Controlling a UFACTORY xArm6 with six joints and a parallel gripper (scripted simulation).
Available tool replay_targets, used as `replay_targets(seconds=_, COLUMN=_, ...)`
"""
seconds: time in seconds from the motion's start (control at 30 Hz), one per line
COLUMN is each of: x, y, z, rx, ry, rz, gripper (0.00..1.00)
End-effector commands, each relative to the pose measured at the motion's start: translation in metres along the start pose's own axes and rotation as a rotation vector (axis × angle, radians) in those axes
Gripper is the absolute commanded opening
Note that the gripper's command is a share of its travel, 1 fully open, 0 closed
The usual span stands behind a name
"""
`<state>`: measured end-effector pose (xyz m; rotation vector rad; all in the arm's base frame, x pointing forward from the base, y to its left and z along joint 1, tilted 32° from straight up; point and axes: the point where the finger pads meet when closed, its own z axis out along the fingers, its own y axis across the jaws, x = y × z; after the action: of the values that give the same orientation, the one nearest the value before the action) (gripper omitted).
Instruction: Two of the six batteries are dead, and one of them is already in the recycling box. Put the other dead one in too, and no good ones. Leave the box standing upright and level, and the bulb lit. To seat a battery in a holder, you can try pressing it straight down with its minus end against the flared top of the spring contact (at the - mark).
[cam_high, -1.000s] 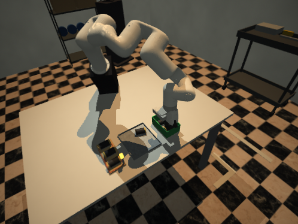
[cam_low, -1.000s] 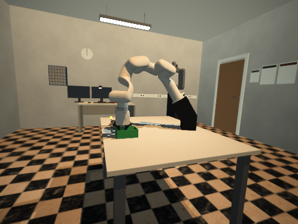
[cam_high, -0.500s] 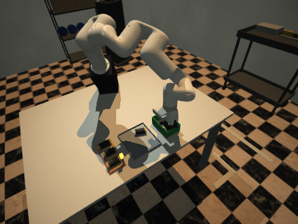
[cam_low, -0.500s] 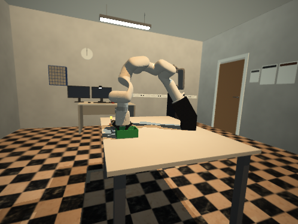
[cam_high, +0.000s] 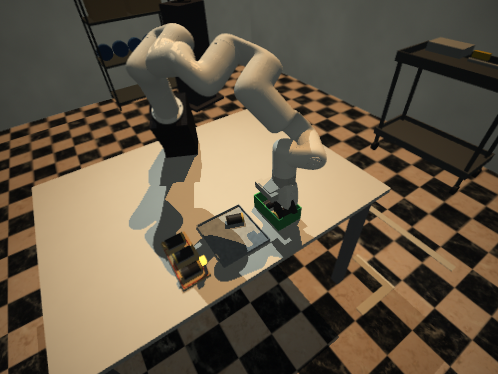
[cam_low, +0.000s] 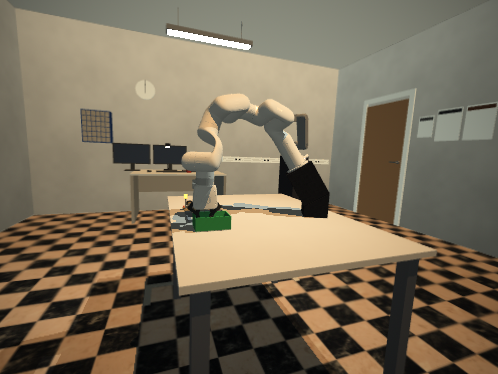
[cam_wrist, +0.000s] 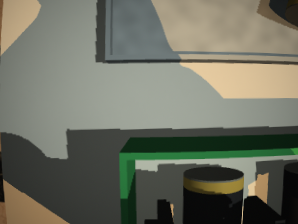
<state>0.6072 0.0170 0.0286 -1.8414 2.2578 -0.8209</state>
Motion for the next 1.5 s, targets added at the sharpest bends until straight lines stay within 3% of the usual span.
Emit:
replay_targets(seconds=0.0, x=-0.001, y=-0.001, z=-0.001, rx=0.003, ry=-0.001, rz=0.001, gripper=0.51)
replay_targets(seconds=0.47, x=-0.001, y=-0.001, z=-0.023, rx=0.003, ry=-0.001, rz=0.001, gripper=0.51)
replay_targets(seconds=0.87, x=-0.001, y=-0.001, z=-0.077, rx=0.003, ry=-0.001, rz=0.001, gripper=0.51)
replay_targets(seconds=1.33, x=0.000, y=-0.001, z=-0.087, rx=0.003, ry=-0.001, rz=0.001, gripper=0.51)
replay_targets(seconds=1.47, x=0.000, y=-0.001, z=-0.109, rx=0.003, ry=-0.001, rz=0.001, gripper=0.51)
